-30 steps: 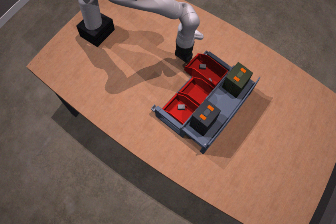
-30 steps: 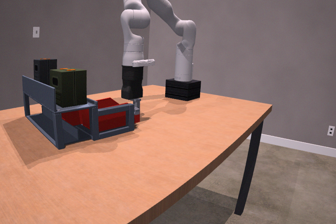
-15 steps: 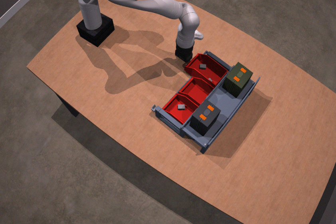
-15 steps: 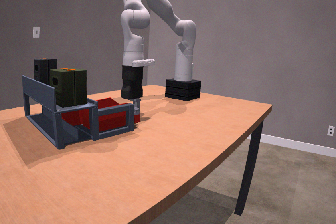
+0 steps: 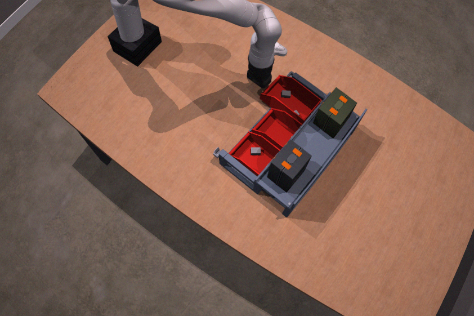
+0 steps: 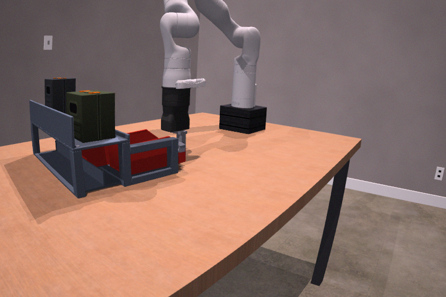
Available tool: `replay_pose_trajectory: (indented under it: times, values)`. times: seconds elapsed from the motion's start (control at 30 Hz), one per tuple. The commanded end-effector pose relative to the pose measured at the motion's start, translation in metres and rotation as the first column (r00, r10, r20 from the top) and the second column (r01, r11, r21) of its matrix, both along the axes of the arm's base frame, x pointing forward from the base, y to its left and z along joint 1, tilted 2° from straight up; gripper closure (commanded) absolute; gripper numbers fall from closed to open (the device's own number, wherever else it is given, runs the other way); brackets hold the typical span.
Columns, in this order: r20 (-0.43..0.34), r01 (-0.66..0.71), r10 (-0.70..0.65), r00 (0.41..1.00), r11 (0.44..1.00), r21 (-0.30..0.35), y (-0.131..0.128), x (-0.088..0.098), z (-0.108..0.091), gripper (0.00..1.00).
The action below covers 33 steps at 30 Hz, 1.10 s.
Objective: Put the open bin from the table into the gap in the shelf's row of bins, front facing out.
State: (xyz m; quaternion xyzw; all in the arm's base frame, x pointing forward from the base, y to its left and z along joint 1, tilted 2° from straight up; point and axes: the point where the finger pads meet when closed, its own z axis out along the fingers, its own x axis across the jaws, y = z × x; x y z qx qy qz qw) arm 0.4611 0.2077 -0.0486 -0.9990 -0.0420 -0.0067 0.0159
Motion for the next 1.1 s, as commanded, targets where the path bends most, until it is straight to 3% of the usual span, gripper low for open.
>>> replay_pose_trajectory:
  times: [0.0,1.07]
  values:
    - [0.002,0.0,0.0,1.0,1.0,0.0,0.0,0.001,0.001,1.0]
    - [0.002,0.0,0.0,1.0,1.0,0.0,0.002,0.018,0.002,1.0]
